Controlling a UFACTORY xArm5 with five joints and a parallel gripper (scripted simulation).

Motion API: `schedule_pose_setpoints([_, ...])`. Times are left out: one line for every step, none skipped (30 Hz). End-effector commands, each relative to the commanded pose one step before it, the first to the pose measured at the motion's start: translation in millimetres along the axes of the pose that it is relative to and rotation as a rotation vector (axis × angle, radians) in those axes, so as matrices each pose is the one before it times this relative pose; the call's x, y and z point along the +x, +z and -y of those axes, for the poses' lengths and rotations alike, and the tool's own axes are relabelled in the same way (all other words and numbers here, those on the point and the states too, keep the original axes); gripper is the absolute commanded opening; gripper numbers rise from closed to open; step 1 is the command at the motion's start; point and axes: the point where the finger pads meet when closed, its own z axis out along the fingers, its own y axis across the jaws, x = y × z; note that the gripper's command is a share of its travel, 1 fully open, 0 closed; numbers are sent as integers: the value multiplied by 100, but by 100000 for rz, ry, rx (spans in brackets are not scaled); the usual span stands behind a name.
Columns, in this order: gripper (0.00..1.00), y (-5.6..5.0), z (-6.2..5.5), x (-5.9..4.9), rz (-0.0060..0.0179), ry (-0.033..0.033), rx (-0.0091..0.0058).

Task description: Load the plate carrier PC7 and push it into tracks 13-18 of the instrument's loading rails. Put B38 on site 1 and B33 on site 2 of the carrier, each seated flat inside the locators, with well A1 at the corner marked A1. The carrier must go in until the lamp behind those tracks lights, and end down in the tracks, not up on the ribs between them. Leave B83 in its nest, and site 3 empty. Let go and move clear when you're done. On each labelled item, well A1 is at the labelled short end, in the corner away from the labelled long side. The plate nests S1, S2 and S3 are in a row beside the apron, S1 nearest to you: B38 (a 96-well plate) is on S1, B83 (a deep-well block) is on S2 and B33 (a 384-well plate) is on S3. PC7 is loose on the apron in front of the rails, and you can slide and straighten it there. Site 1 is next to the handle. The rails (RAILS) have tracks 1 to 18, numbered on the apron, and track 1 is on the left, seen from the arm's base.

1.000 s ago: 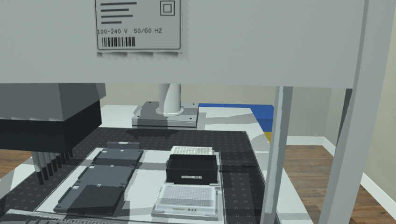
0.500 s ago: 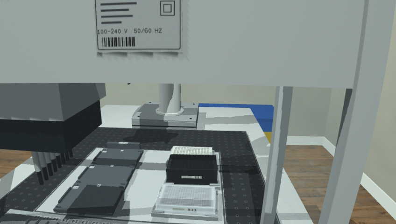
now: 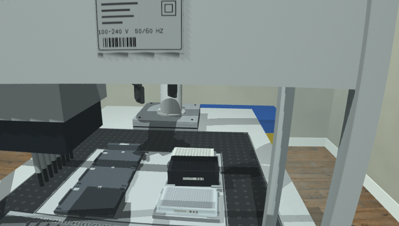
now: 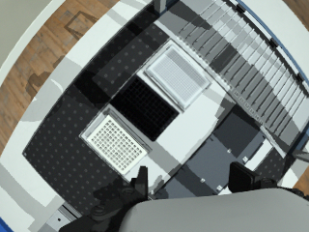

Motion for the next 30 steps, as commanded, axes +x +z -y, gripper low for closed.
schedule_pose_setpoints([100,819,-322,1790,-550,-13035,36])
schedule_pose_setpoints([100,235,-120,425,-96,-3332,-31])
schedule_pose_setpoints([100,236,-134,420,-96,-3332,-31])
schedule_pose_setpoints([100,236,-147,415,-96,-3332,-31])
schedule_pose_setpoints([100,237,-161,410,-96,-3332,-32])
schedule_pose_setpoints([100,237,-175,404,-96,-3332,-32])
schedule_pose_setpoints([100,237,-188,398,-96,-3332,-32])
schedule_pose_setpoints([100,238,-201,391,-96,-3332,-32])
schedule_pose_setpoints([100,238,-214,384,-96,-3332,-32])
schedule_pose_setpoints([100,239,-226,377,-96,-3332,-32])
schedule_pose_setpoints([100,0,0,0,0,0,0])
schedule_pose_setpoints([100,0,0,0,0,0,0])
schedule_pose_setpoints([100,239,-239,369,-96,-3332,-32])
schedule_pose_setpoints([100,239,-251,360,-96,-3332,-32])
schedule_pose_setpoints([100,240,-263,351,-96,-3332,-32])
schedule_pose_setpoints([100,240,-274,342,-96,-3332,-32])
schedule_pose_setpoints([100,241,-285,333,-96,-3332,-32])
schedule_pose_setpoints([100,241,-296,323,-96,-3332,-32])
schedule_pose_setpoints([100,241,-307,312,-96,-3332,-33])
schedule_pose_setpoints([100,242,-317,302,-96,-3332,-33])
schedule_pose_setpoints([100,242,-326,291,-96,-3332,-33])
schedule_pose_setpoints([100,243,-336,280,-96,-3332,-33])
schedule_pose_setpoints([100,243,-345,268,-12,-376,-5])
schedule_pose_setpoints([100,243,-346,267,-2,0,-1])
schedule_pose_setpoints([100,243,-346,267,-2,0,-1])
schedule_pose_setpoints([100,243,-346,267,-2,0,-1])
schedule_pose_setpoints([100,243,-346,267,-2,0,-1])
schedule_pose_setpoints([100,0,0,0,0,0,0])
schedule_pose_setpoints([100,0,0,0,0,0,0])
schedule_pose_setpoints([100,243,-346,267,-2,0,-1])
